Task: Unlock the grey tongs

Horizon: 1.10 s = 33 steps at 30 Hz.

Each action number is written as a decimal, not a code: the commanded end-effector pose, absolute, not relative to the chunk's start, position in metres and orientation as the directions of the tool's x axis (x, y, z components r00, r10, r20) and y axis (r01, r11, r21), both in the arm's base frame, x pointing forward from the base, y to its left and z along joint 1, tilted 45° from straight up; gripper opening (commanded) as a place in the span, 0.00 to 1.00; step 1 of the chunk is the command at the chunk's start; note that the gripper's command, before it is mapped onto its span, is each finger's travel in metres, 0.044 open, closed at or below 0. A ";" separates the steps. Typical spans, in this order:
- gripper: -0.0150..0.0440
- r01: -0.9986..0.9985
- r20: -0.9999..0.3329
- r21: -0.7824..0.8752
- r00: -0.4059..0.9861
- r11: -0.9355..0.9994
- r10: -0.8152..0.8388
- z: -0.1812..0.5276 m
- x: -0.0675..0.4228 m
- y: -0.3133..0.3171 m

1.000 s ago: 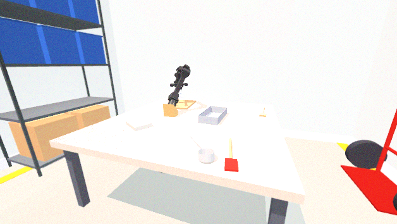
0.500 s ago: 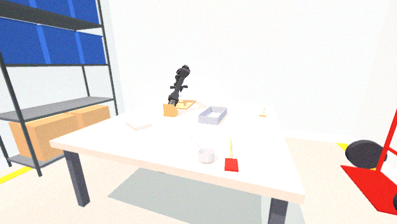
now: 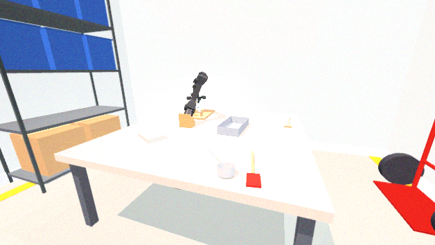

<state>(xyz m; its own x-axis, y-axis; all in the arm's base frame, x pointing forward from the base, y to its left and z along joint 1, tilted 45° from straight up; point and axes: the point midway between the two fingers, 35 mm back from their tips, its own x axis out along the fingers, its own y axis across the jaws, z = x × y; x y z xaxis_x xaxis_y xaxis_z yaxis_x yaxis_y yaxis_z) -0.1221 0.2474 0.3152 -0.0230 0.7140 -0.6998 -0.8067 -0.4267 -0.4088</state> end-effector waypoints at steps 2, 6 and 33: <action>0.00 -0.803 -0.700 -0.411 -0.026 -0.432 0.714 0.309 -0.121 0.252; 0.00 -0.803 -0.699 -0.412 -0.026 -0.431 0.715 0.304 -0.121 0.256; 0.40 -0.804 -0.694 -0.415 -0.022 -0.425 0.719 0.290 -0.117 0.270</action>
<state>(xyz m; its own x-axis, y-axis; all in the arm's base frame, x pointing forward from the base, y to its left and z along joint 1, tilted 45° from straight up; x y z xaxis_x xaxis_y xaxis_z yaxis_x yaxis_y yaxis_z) -0.1168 0.2702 0.2901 -0.0218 0.7190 -0.6946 -0.8039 -0.4256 -0.4154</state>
